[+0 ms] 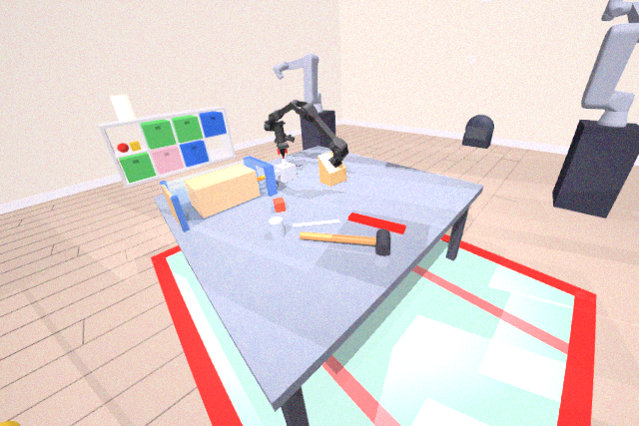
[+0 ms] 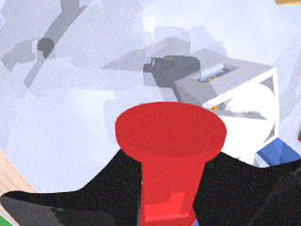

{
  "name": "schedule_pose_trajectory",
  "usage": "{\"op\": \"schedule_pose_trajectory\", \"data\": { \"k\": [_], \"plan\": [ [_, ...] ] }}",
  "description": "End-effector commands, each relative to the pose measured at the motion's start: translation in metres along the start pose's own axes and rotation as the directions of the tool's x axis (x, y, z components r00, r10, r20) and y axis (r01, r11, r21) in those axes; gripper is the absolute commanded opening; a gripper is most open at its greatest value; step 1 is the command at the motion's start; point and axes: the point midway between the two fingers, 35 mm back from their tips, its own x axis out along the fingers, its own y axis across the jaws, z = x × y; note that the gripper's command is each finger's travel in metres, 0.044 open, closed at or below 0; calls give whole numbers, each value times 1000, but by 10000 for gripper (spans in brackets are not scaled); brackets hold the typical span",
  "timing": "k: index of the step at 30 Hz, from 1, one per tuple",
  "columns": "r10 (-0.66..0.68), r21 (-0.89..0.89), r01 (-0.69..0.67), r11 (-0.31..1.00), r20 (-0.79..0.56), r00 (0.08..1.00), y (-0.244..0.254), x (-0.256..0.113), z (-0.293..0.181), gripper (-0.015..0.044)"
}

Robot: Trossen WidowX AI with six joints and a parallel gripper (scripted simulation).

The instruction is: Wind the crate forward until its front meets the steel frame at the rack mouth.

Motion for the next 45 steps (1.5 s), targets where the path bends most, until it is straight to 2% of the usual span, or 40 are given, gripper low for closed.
{"op": "schedule_pose_trajectory", "data": {
  "k": [1, 45],
  "plan": [
    [1, -9, -1, 1000, -24, 1000, -1, 0, -15, 0],
    [-1, -12, 1, 1000, -27, 1000, -25, -1, -75, 0]
  ]
}}
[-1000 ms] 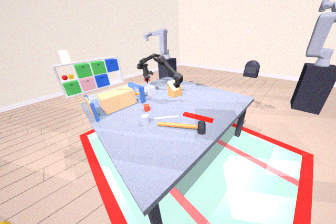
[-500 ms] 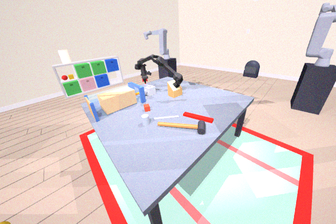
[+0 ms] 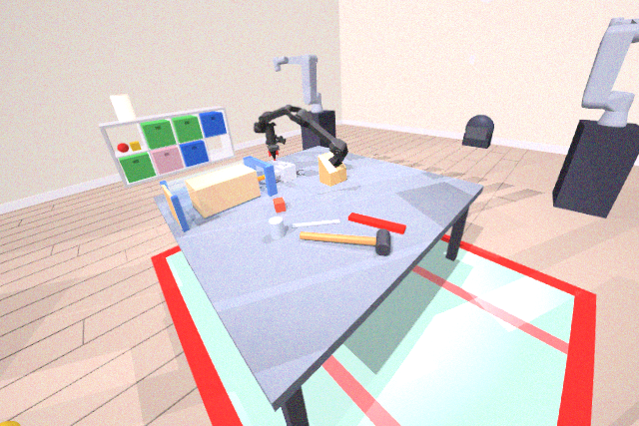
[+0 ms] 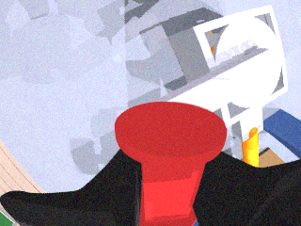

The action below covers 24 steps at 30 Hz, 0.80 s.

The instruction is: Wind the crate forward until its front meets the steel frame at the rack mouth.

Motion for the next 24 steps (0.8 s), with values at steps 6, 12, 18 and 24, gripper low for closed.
{"op": "schedule_pose_trajectory", "data": {
  "k": [6, 12, 18, 24],
  "plan": [
    [-15, -20, 15, 1000, -22, 1000, -18, 1, -23, 0],
    [-16, -20, 16, 1000, -23, 1000, -25, 0, -29, 0],
    [-17, -20, 16, 1000, -23, 1000, -32, 0, -34, 0],
    [-17, -20, 17, 1000, -23, 1000, -40, 0, -39, 0]
  ]
}}
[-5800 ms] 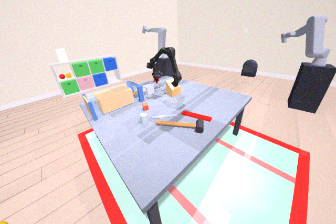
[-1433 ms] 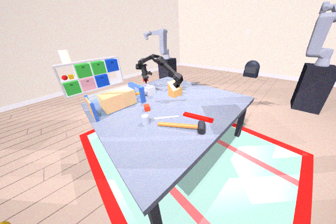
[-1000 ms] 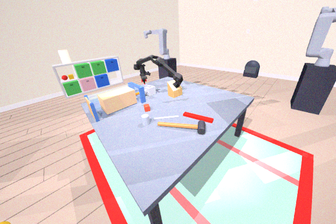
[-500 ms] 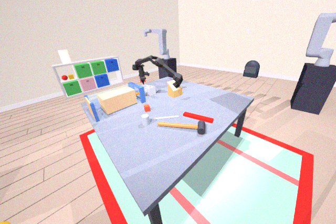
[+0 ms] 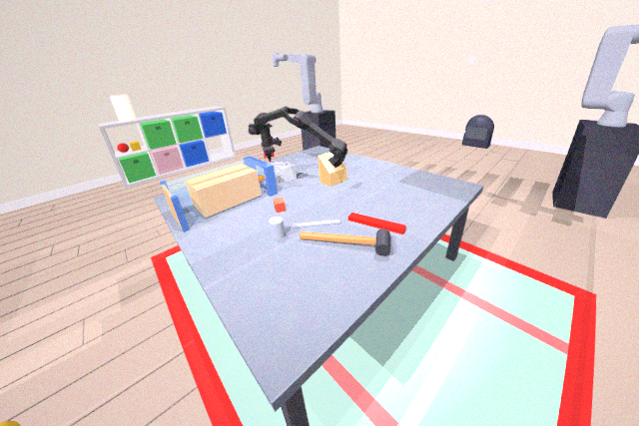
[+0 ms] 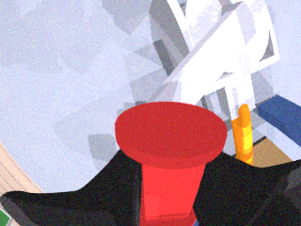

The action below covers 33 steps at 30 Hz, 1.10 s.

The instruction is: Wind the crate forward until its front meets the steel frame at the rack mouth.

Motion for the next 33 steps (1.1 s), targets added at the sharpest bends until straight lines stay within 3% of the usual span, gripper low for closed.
{"op": "schedule_pose_trajectory", "data": {
  "k": [1, 33],
  "plan": [
    [-20, -8, 20, 1000, -13, 1000, -14, 0, -9, 0],
    [-23, -9, 23, 1000, -13, 1000, -59, -1, -23, 0]
  ]
}}
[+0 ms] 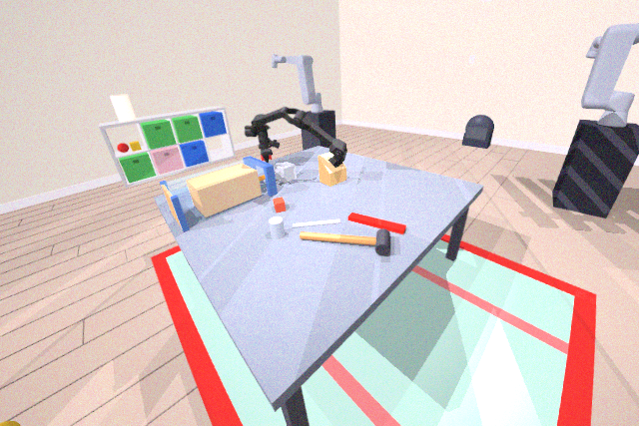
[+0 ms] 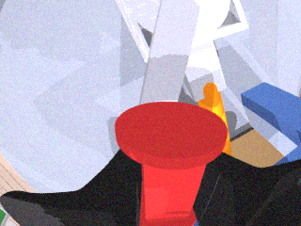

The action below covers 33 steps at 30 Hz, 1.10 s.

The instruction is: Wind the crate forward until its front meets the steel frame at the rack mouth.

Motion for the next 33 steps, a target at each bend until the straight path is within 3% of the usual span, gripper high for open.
{"op": "schedule_pose_trajectory", "data": {
  "k": [1, 33],
  "plan": [
    [-19, -2, 19, 1000, 1, 1000, -15, 0, -2, 0],
    [-22, -1, 22, 1000, 2, 1000, -61, 0, 7, 0]
  ]
}}
